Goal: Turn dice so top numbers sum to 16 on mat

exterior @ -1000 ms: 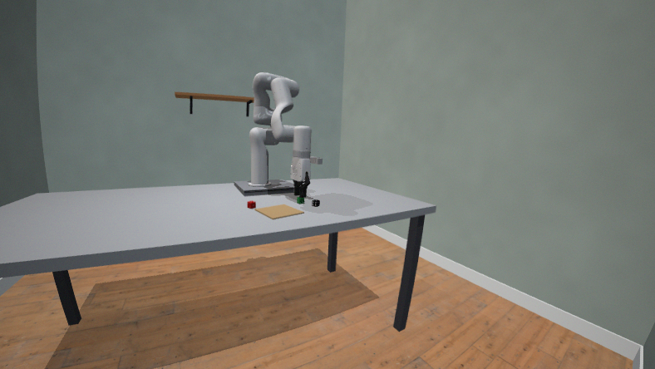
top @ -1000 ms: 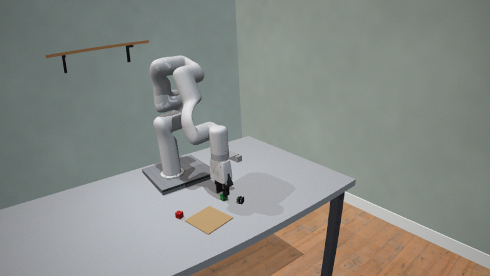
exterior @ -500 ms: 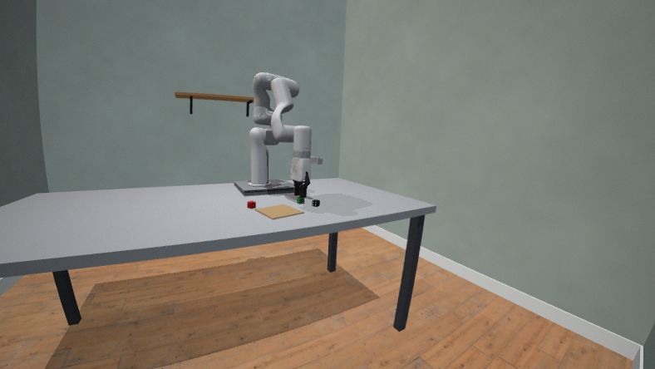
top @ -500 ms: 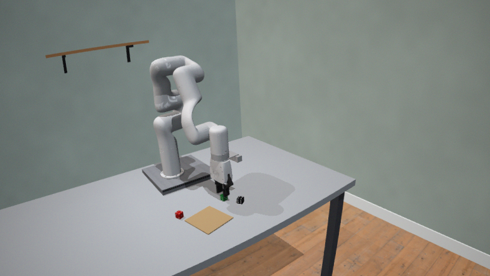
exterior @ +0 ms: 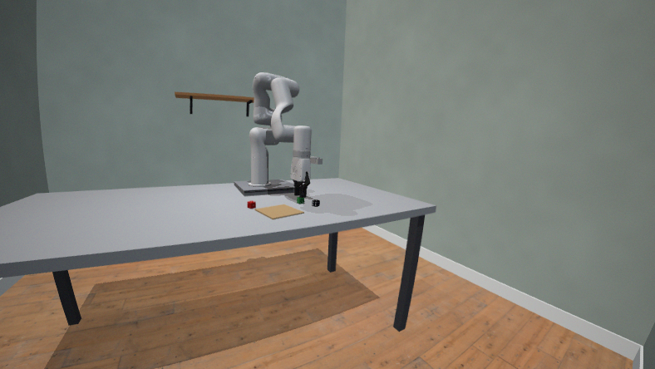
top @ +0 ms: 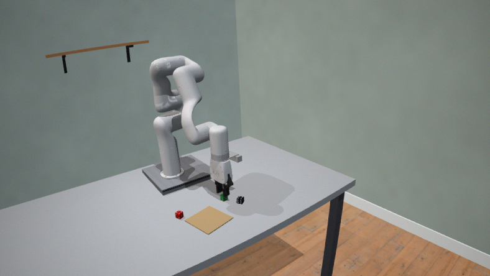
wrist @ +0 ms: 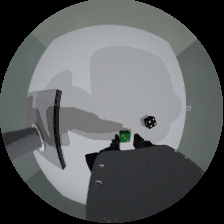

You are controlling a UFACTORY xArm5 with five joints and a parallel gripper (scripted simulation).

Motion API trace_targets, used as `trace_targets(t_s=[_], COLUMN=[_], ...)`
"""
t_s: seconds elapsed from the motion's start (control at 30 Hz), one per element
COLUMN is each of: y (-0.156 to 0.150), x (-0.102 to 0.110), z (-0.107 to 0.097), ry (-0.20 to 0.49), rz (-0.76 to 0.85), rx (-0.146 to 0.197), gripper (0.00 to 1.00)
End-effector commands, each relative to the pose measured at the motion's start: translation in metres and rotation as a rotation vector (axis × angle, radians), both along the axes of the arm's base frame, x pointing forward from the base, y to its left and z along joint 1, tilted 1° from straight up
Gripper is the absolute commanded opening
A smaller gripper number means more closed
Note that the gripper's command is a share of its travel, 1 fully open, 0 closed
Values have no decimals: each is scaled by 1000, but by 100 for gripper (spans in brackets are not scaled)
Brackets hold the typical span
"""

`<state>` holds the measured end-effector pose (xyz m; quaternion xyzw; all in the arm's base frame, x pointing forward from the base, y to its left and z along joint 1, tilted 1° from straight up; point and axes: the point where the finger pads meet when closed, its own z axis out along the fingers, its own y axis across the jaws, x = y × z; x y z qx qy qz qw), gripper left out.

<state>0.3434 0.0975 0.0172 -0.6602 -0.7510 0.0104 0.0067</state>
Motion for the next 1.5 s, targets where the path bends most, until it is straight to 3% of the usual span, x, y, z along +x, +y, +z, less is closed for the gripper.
trace_targets(t_s=[0.0,0.57,1.03,1.47], y=[0,0,0,0], x=[1,1,1,1], z=[1,-4,-25,-28], ry=[-3,-3,-3,-3], rz=[0,0,0,0], rx=[1,1,1,1], gripper=[42,42,42,42])
